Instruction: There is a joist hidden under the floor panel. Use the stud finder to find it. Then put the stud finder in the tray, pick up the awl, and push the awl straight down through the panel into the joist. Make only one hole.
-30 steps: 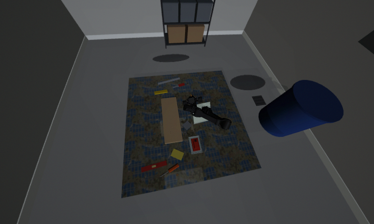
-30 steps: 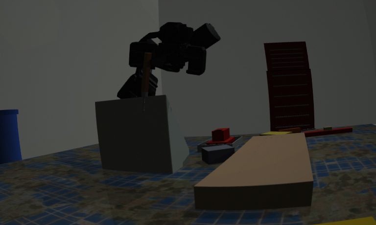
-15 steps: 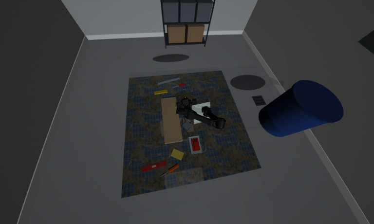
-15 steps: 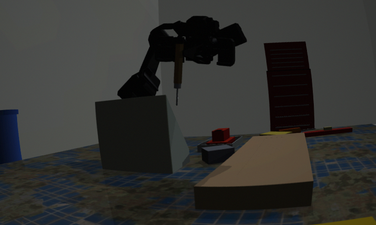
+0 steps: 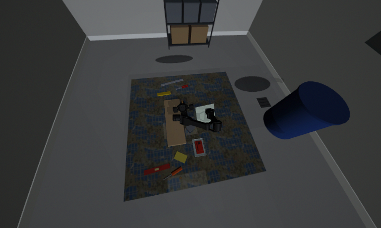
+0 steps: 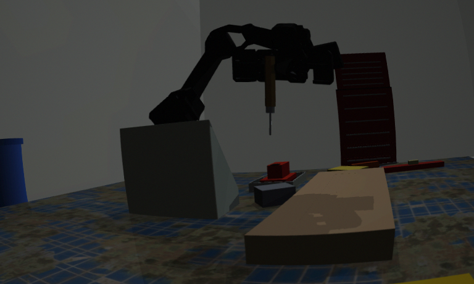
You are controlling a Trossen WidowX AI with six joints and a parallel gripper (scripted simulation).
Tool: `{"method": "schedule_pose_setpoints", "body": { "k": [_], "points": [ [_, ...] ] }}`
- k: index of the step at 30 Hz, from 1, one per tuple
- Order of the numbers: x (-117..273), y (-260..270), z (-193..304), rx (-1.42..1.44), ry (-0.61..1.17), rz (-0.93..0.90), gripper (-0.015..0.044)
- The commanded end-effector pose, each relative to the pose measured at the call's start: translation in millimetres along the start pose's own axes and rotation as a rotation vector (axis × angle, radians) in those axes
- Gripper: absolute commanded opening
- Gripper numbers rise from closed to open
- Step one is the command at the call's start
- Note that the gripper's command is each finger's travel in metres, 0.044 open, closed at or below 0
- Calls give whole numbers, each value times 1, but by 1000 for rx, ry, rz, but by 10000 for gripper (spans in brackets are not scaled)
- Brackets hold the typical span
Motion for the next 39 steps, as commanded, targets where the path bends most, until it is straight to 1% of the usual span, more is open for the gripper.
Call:
{"method": "schedule_pose_setpoints", "body": {
  "k": [1,20,39],
  "points": [
    [5,16,-1,-25,-22,2,0],
    [28,101,26,-111,-87,-9,0],
    [27,108,39,-114,-88,-10,0]
  ]
}}
Point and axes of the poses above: the point midway between the two fingers, 35 mm back from their tips, its own x axis back along the fingers, its own y axis across the jaws, z = x × y, the point moved 8 cm from there along x, back along the fingers, and after that the axes turned 13 degrees about x, right-handed, at the moved point
